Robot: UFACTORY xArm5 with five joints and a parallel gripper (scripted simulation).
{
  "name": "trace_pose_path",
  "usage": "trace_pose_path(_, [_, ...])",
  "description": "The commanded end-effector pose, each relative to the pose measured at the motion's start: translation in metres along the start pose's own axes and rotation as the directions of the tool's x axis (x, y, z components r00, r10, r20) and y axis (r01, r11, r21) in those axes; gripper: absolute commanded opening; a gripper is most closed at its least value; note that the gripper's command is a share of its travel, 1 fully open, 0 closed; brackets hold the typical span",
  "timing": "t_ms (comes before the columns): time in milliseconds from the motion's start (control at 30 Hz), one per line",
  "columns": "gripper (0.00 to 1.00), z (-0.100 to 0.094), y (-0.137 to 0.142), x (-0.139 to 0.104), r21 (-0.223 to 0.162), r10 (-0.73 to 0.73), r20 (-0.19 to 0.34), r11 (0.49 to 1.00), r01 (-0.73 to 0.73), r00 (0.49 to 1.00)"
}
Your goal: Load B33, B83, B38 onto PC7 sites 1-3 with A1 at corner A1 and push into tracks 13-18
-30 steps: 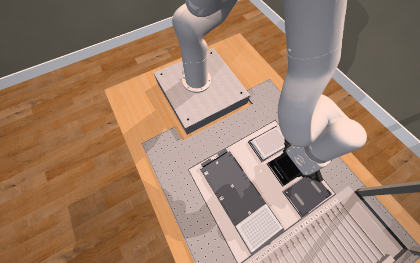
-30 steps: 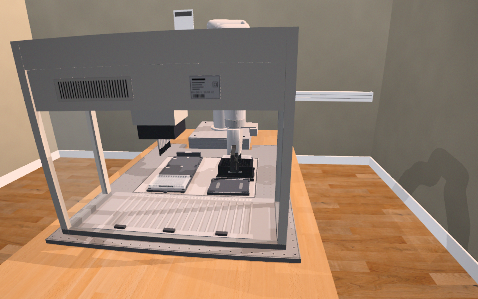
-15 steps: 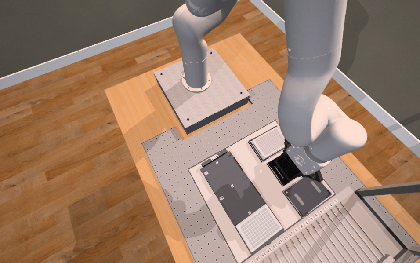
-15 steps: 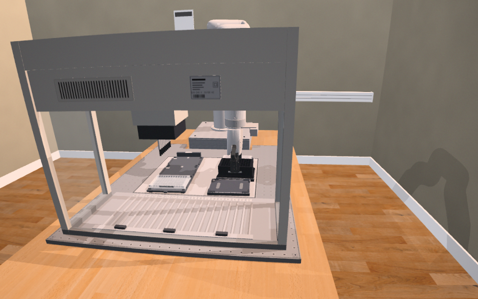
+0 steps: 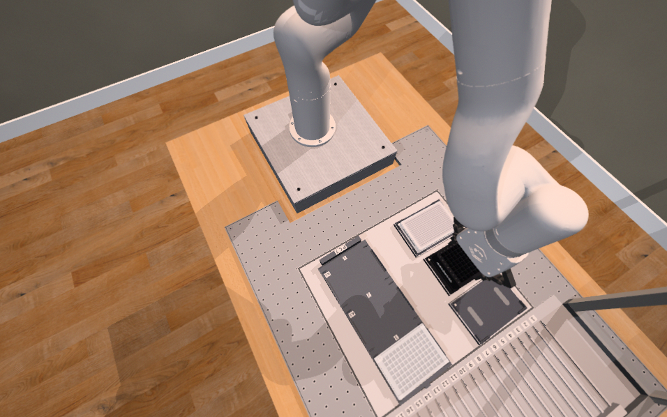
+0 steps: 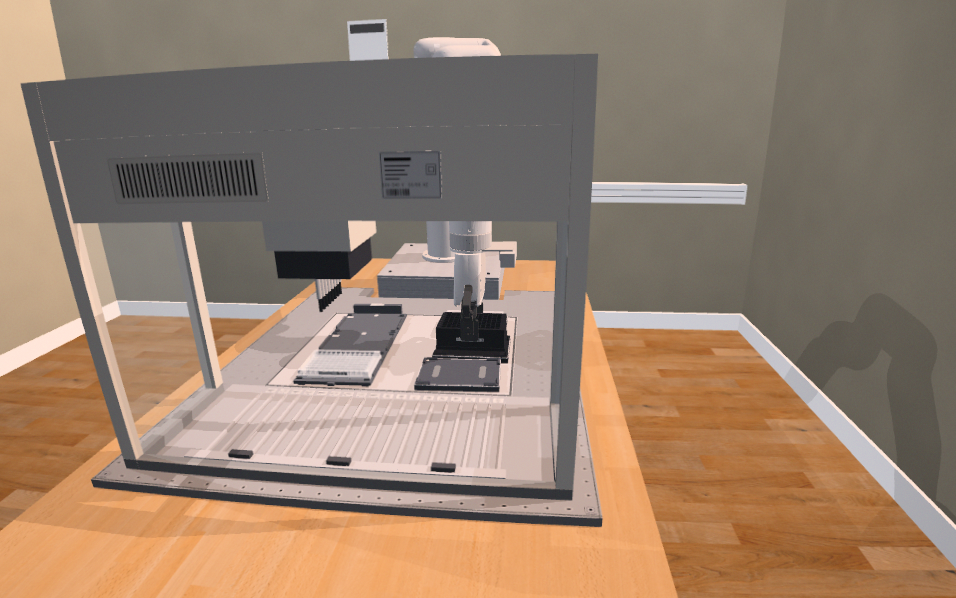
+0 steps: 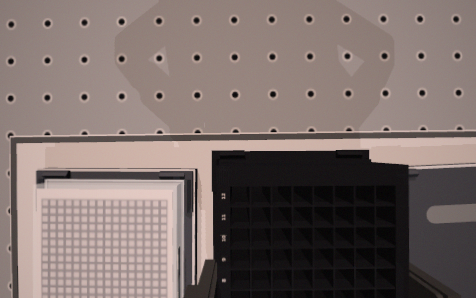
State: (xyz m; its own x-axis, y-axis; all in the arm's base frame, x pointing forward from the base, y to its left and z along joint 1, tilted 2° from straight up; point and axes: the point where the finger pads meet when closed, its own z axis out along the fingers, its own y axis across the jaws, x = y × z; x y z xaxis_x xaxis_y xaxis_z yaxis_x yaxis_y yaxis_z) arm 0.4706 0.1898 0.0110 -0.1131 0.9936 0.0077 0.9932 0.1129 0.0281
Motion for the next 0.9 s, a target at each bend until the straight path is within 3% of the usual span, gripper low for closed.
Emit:
trace_pose_path(0, [0.00, -0.005, 0.001, 0.000, -0.004, 0.000, 0.000, 1.000, 0.000, 1.000])
trace_pose_path(633, [0.00, -0.012, 0.001, 0.000, -0.004, 0.000, 0.000, 1.000, 0.000, 1.000])
trace_pose_path(867, [0.00, -0.024, 0.001, 0.000, -0.004, 0.000, 0.000, 1.000, 0.000, 1.000])
